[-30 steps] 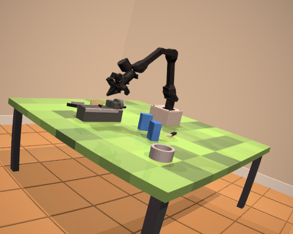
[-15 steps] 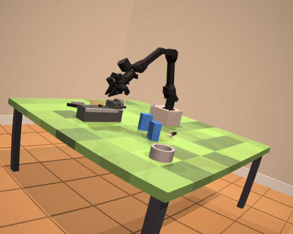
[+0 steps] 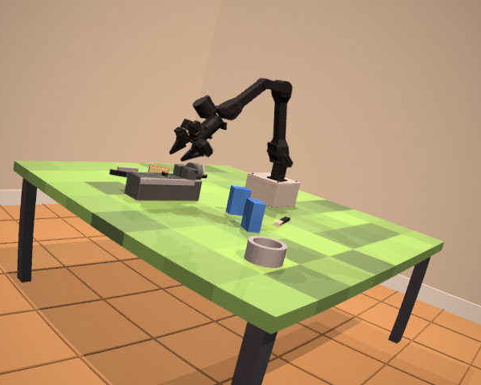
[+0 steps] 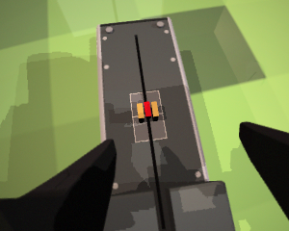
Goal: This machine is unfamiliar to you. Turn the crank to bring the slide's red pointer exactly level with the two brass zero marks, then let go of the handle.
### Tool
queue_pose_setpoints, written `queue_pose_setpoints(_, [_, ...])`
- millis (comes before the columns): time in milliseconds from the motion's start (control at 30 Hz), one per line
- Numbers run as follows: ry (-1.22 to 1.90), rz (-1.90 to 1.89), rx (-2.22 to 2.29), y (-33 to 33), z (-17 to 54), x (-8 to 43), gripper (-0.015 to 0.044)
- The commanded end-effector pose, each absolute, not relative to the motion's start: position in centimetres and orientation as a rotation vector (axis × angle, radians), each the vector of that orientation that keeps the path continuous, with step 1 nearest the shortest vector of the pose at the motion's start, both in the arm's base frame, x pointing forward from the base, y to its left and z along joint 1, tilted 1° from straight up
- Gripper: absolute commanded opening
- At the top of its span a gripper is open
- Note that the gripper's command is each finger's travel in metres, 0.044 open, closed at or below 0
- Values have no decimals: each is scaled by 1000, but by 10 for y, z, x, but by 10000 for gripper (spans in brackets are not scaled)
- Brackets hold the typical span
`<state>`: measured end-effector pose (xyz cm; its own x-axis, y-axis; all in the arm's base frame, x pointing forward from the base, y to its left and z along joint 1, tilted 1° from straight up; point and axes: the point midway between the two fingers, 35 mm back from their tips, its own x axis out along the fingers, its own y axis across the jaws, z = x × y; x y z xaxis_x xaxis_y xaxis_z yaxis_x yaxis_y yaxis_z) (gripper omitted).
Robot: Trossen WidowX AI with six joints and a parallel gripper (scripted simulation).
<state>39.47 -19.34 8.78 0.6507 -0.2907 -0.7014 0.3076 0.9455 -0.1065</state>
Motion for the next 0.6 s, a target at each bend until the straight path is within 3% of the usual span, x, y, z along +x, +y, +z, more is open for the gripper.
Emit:
queue_pose_setpoints(0, [793,-340,23,-193,88,395,282])
queue_pose_setpoints(367, [793,-340,23,-193,88,395,0])
queue_pose_setpoints(567, [793,-340,23,-193,88,395,0])
